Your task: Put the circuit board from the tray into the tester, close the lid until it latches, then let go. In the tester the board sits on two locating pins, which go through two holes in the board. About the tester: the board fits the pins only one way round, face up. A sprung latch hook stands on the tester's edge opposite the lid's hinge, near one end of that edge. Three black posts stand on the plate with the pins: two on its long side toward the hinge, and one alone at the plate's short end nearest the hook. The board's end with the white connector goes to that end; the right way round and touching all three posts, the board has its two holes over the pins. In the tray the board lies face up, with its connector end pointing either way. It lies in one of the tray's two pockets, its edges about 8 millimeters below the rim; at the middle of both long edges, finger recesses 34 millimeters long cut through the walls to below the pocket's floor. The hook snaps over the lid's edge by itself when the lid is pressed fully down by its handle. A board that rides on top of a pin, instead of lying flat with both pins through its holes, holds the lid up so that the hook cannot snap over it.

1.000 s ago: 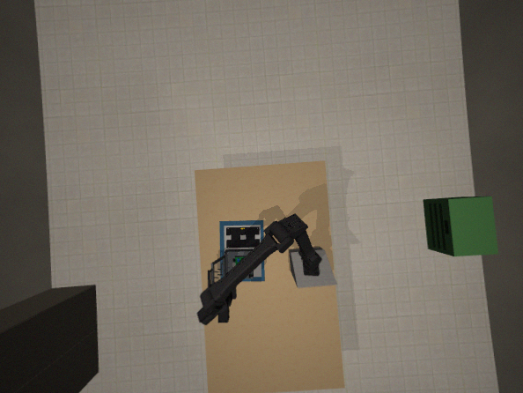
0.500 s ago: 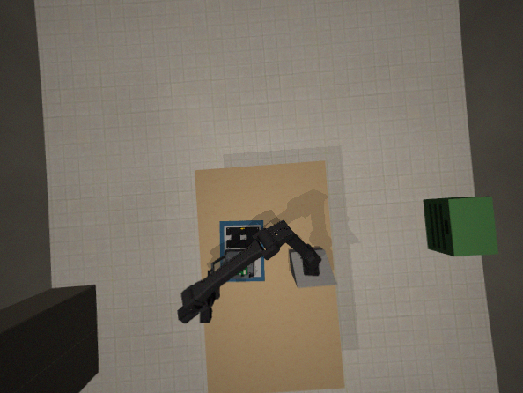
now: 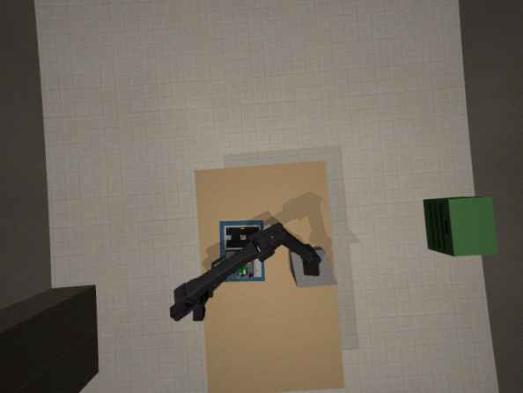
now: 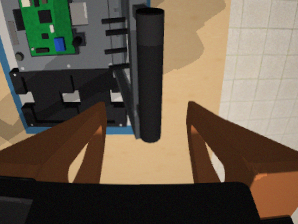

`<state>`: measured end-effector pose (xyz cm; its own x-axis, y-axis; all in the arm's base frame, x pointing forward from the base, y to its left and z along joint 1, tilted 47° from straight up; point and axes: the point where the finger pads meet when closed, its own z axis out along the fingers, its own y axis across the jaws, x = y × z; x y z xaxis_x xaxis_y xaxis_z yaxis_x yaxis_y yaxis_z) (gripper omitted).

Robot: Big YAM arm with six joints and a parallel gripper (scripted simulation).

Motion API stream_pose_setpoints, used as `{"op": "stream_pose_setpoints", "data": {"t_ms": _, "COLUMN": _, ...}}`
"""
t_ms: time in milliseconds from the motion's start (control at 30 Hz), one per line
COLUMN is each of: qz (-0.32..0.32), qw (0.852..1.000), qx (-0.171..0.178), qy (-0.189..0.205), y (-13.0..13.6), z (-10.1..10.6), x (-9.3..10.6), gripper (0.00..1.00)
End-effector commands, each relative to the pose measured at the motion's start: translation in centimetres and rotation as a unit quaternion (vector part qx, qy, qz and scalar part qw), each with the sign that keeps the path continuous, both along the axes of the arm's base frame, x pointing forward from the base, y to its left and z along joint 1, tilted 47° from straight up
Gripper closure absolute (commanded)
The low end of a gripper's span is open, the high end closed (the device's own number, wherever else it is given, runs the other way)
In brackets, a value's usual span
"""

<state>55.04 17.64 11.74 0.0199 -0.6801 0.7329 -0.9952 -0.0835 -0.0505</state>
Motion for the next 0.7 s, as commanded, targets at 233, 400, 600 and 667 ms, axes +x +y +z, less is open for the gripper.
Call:
{"op": "stream_pose_setpoints", "data": {"t_ms": 233, "qz": 0.023, "qw": 1.0, "qx": 0.01, "qy": -0.015, "y": 2.8, "z": 1.4, "x": 0.7, "gripper": 0.52}}
{"op": "stream_pose_setpoints", "data": {"t_ms": 400, "qz": 0.023, "qw": 0.999, "qx": 0.014, "qy": -0.021, "y": 2.9, "z": 2.1, "x": 0.6, "gripper": 0.52}}
{"op": "stream_pose_setpoints", "data": {"t_ms": 600, "qz": 0.024, "qw": 0.999, "qx": 0.016, "qy": -0.025, "y": 2.9, "z": 2.6, "x": 0.5, "gripper": 0.52}}
{"op": "stream_pose_setpoints", "data": {"t_ms": 667, "qz": 0.024, "qw": 0.999, "qx": 0.017, "qy": -0.025, "y": 2.9, "z": 2.6, "x": 0.5, "gripper": 0.52}}
